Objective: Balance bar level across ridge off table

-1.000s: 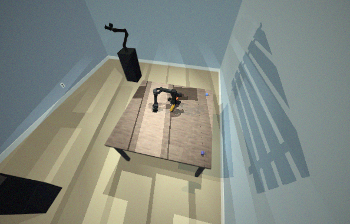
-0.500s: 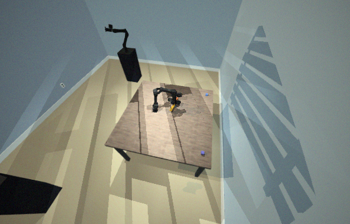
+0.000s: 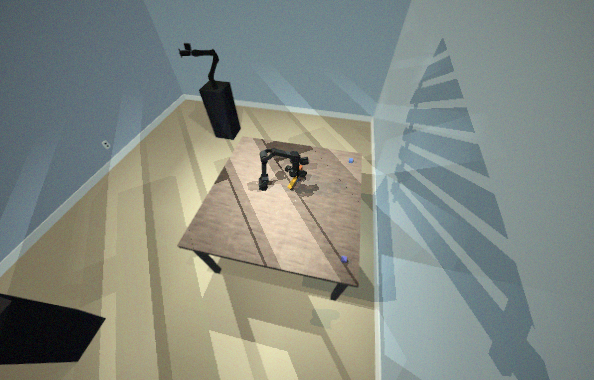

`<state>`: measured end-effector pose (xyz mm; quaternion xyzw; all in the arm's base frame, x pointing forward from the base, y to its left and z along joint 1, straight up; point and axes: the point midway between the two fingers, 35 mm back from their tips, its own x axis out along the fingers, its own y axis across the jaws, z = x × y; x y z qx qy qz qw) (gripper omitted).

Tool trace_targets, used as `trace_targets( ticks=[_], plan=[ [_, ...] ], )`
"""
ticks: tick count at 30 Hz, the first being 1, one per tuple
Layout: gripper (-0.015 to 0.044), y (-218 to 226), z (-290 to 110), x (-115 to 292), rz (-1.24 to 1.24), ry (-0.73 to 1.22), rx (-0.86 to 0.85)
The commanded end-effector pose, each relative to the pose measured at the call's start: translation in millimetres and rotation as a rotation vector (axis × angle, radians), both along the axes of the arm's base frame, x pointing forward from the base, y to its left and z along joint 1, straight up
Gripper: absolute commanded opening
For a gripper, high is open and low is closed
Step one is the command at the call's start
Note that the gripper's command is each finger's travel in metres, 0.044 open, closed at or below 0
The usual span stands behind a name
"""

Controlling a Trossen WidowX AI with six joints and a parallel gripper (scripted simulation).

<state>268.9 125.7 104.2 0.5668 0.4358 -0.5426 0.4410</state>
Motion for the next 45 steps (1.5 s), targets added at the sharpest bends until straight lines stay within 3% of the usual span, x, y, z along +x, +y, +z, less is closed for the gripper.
trace_targets(
  ticks=[1, 43, 45],
  plan=[
    [0.0, -0.1, -0.3, -0.2, 0.005, 0.002, -0.002],
    [0.0, 0.0, -0.1, 0.0, 0.0, 0.0, 0.0],
    [0.0052, 0.0, -0.1, 0.0, 0.0, 0.0, 0.0]
  ],
)
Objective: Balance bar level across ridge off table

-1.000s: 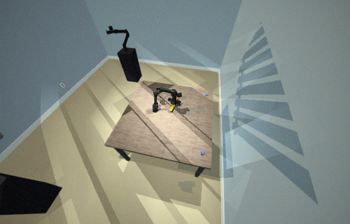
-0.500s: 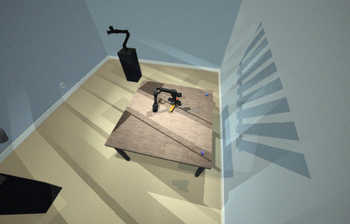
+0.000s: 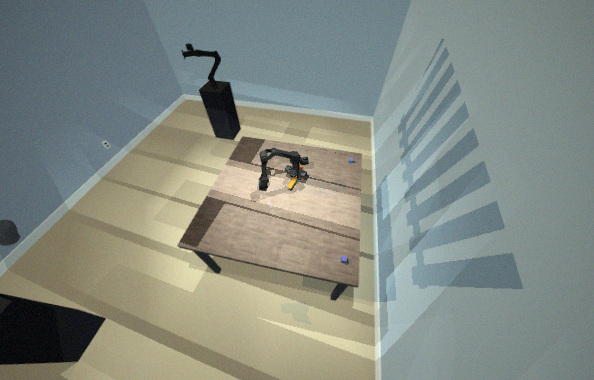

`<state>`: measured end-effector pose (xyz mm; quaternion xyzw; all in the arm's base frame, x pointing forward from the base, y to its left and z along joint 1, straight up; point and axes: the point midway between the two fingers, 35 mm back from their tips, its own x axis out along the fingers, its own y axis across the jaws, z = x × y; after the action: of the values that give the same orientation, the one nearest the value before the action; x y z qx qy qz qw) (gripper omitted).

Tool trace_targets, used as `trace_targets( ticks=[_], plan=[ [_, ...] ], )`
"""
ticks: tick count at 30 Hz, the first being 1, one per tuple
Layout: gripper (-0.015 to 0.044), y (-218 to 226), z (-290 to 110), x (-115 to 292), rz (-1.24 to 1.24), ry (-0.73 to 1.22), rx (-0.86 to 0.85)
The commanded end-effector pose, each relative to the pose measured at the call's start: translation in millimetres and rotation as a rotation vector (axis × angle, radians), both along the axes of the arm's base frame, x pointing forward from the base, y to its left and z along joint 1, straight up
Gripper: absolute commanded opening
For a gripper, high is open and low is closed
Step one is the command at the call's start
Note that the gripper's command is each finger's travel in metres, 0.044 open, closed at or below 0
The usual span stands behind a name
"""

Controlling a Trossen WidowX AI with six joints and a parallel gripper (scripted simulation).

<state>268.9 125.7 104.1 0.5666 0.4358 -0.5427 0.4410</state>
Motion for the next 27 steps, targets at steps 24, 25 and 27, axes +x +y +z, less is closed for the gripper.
trace_targets(
  ticks=[24, 25, 27],
  plan=[
    [0.0169, 0.0, 0.0, 0.0, 0.0, 0.0, 0.0],
    [0.0169, 0.0, 0.0, 0.0, 0.0, 0.0, 0.0],
    [0.0169, 0.0, 0.0, 0.0, 0.0, 0.0, 0.0]
  ],
)
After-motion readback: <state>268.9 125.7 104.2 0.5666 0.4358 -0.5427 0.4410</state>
